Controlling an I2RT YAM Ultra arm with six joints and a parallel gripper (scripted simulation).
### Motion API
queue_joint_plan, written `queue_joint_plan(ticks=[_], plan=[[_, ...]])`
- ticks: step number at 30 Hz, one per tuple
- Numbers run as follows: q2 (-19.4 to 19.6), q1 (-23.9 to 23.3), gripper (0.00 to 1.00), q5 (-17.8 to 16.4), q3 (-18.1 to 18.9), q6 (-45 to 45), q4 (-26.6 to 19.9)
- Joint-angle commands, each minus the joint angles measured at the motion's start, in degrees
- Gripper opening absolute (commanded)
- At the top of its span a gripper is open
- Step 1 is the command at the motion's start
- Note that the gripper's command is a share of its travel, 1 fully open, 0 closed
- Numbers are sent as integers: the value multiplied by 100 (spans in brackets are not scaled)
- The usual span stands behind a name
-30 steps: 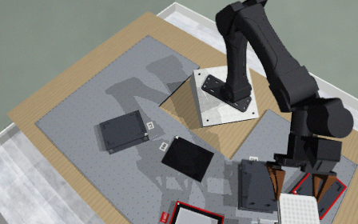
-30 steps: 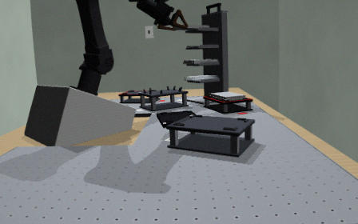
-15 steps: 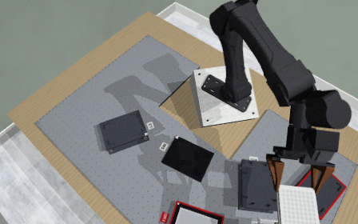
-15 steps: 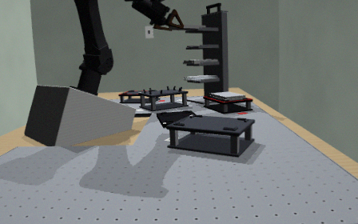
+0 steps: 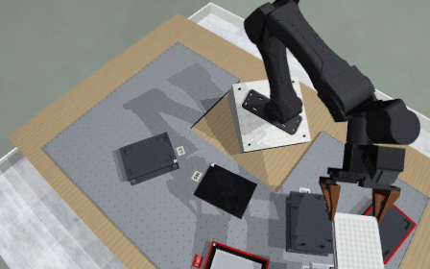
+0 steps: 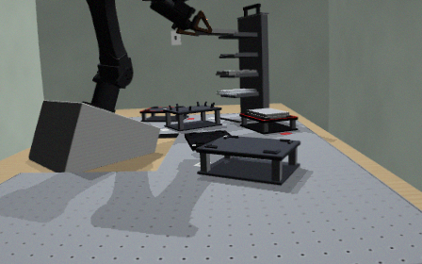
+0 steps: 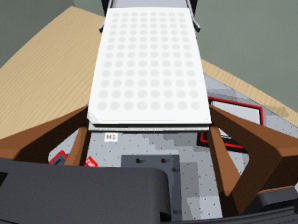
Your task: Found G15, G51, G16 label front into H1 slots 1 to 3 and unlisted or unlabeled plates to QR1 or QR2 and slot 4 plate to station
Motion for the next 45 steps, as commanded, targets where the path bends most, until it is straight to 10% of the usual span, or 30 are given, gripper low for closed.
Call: queue_joint_plan(ticks=[1, 45], plan=[[-92, 99, 86, 114, 6, 12, -61], [-840, 1955, 86, 1932, -413, 577, -819]])
